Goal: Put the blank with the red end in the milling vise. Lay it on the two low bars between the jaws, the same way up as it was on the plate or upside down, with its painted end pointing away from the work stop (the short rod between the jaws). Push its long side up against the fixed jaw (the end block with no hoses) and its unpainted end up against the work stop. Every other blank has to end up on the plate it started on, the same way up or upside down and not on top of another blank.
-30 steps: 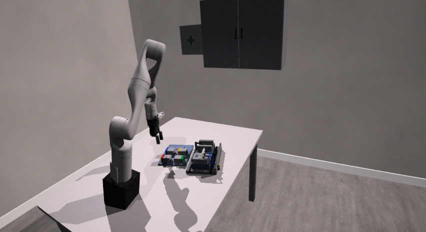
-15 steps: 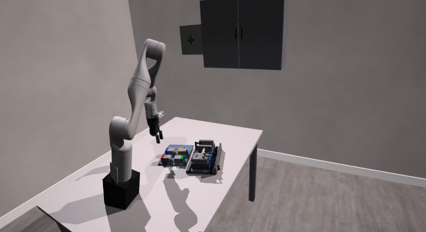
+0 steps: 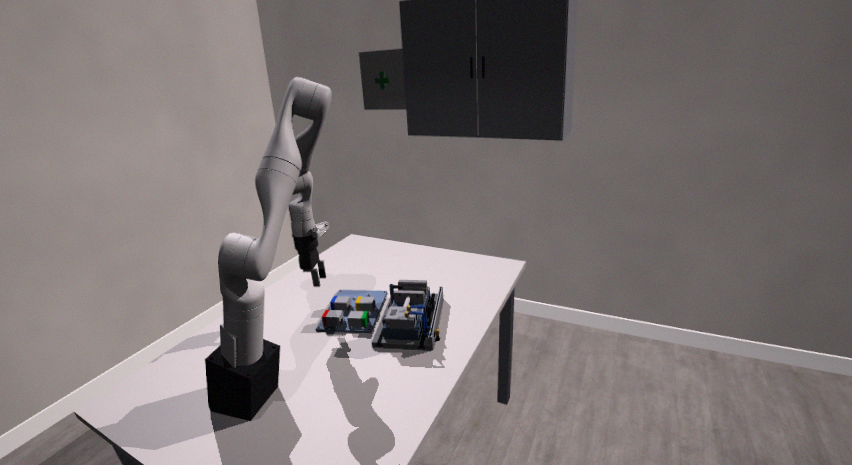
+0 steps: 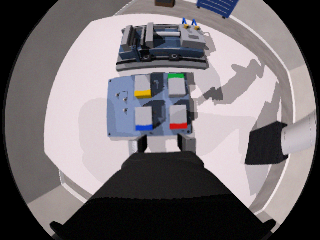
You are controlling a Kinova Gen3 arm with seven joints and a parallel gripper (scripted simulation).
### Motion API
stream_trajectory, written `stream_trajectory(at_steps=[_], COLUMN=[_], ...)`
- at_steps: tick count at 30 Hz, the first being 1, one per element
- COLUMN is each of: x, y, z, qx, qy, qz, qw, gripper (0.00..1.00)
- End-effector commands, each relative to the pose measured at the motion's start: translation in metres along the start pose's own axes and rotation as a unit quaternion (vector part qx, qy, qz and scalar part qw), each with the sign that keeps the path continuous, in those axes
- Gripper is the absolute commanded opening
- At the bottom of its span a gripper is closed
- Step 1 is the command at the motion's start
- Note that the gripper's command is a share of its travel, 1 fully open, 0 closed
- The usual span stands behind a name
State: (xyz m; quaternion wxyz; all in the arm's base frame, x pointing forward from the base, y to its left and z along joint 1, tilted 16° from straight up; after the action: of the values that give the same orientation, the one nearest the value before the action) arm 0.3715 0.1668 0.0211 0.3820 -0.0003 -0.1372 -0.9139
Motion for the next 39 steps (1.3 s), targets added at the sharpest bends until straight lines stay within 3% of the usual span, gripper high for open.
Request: stream_trajectory(at_steps=[1,39], x=[-0.0016,-0.0043], y=[-0.0011,-0.0046], z=[0.0014,0.0043], qx=[0.000,0.000], qy=[0.001,0.001], qz=[0.000,0.000], qw=[1.000,1.000], gripper=[1.00,1.00])
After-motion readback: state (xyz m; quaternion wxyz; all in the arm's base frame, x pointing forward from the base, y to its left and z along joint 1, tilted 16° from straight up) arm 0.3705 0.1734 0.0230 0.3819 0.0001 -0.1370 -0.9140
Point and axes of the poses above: the point where the finger pads meet when closed, its own z axis back along the fingers, its own x axis across the jaws, y = z × x, the point moved 3 cm from there along z, back along the fingers, and after that the axes turned 15 degrees about z, right-handed, at the moved point
